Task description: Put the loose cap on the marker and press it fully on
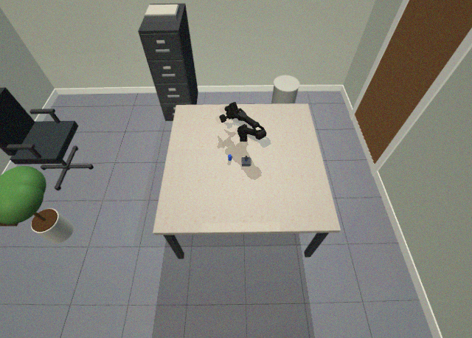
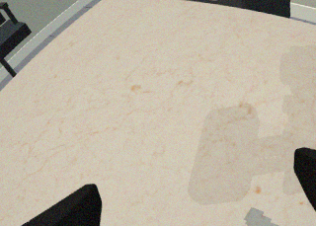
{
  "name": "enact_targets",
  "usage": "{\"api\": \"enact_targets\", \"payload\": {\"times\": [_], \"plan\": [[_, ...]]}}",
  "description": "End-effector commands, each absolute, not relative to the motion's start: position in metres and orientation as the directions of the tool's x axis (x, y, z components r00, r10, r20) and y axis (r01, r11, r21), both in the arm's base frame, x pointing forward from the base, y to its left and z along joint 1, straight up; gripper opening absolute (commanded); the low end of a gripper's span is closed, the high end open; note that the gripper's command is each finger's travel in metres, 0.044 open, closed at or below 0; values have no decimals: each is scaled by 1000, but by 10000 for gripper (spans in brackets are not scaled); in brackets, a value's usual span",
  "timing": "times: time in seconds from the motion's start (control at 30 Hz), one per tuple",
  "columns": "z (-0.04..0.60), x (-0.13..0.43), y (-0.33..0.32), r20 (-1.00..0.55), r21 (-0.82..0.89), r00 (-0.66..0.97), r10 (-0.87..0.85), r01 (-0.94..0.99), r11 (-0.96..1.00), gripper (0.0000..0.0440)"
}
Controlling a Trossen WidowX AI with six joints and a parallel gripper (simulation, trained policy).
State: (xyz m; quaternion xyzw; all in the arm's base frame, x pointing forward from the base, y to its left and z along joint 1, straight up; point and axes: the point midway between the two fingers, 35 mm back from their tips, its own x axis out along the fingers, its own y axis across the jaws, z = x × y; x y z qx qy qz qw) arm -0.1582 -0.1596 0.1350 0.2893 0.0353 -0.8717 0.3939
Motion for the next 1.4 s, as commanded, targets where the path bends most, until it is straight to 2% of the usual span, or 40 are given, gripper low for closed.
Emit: {"api": "enact_targets", "payload": {"times": [0.0, 0.13, 0.2, 1.37], "plan": [[135, -157, -160, -536, 167, -517, -668, 710, -684, 375], [135, -152, -164, -555, 172, -489, -673, 724, -668, 276], [135, -150, -166, -565, 173, -473, -675, 733, -658, 240], [150, -110, -197, -720, 128, -241, -651, 876, -466, 315]]}}
